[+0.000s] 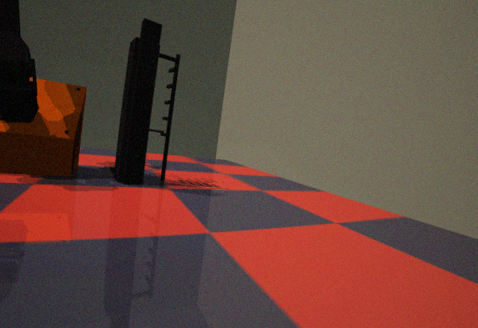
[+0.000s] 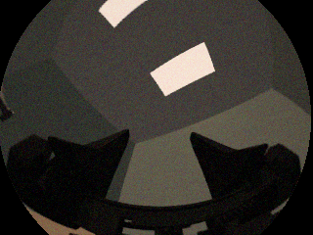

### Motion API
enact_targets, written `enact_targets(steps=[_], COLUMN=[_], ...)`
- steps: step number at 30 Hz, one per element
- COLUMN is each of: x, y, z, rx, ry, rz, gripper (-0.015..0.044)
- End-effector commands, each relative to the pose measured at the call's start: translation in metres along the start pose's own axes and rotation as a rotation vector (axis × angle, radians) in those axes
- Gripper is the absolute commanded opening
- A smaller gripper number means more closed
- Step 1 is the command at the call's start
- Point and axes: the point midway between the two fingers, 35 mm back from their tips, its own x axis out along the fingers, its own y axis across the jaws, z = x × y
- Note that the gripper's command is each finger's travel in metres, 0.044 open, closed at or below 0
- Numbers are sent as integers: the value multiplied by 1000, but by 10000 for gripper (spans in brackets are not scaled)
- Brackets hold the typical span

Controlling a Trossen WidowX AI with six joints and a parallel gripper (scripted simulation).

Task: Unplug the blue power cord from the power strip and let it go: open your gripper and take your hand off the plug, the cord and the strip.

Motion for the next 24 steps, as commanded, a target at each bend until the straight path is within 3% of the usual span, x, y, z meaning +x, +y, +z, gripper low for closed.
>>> enact_targets(steps=[1,9,16,24], x=[1,5,-24,-95], y=[0,2,-16,-57], z=[-3,-122,-237,-349], rx=[-5,-189,-328,-434], ry=[6,279,572,930], rz=[4,188,361,556], gripper=[374,164,160,160])
